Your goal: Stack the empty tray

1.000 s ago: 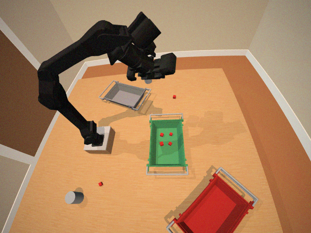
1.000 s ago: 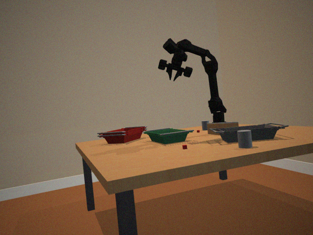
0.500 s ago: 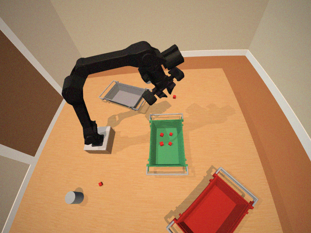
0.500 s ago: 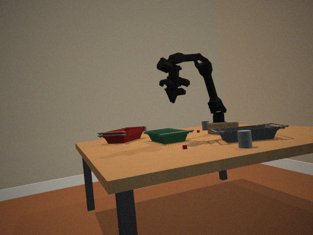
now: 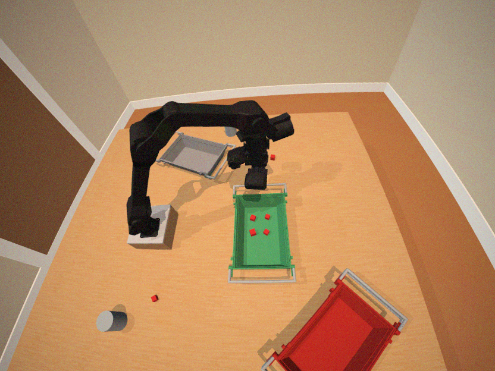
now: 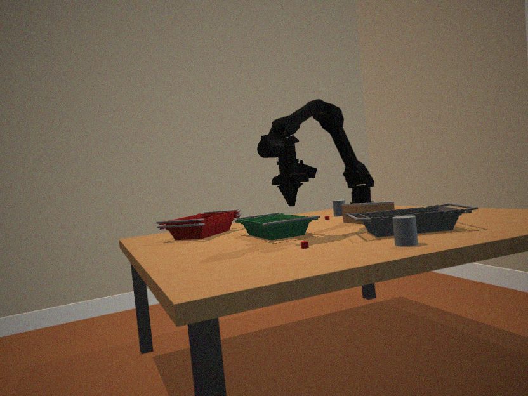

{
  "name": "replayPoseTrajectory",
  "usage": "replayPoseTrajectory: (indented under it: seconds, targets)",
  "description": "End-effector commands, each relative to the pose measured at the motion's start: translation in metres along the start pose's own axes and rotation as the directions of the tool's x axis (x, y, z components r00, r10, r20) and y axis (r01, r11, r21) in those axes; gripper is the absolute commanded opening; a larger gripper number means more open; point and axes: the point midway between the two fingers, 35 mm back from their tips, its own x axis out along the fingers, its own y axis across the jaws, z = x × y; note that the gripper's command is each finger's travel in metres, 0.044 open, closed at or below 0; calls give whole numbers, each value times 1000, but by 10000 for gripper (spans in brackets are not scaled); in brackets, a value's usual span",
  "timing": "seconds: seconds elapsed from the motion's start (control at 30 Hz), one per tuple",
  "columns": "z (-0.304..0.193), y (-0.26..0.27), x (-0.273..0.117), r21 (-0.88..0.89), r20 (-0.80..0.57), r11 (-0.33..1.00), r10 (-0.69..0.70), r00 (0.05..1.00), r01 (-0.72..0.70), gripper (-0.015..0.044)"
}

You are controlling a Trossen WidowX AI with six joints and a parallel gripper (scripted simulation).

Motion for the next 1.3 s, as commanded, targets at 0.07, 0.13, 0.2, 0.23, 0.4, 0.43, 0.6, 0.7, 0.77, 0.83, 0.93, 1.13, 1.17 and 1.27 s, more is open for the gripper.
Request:
replayPoseTrajectory:
  seconds: [0.07,0.13,0.2,0.23,0.4,0.43,0.6,0.7,0.77,0.83,0.93,1.13,1.17,1.27]
  targets:
    - [2,0,10,-103,13,994,26,1000,-25,80]
    - [2,0,10,-103,13,994,26,1000,-25,80]
    - [2,0,11,-103,13,994,26,1000,-25,80]
    - [2,0,13,-103,13,994,26,1000,-25,80]
    - [1,0,32,-103,13,994,26,1000,-24,80]
    - [1,0,37,-103,13,994,26,1000,-25,80]
    - [2,1,63,-103,13,994,26,1000,-25,80]
    - [3,2,70,-103,13,994,26,1000,-25,80]
    - [3,2,70,-103,13,994,26,1000,-25,80]
    - [2,4,67,-103,13,994,26,1000,-25,80]
    - [1,10,53,-103,13,994,27,1000,-25,80]
    - [0,24,38,-103,13,994,28,1000,-26,80]
    - [-1,27,37,-103,13,994,28,1000,-27,80]
    - [-2,36,35,-103,13,994,29,999,-27,80]
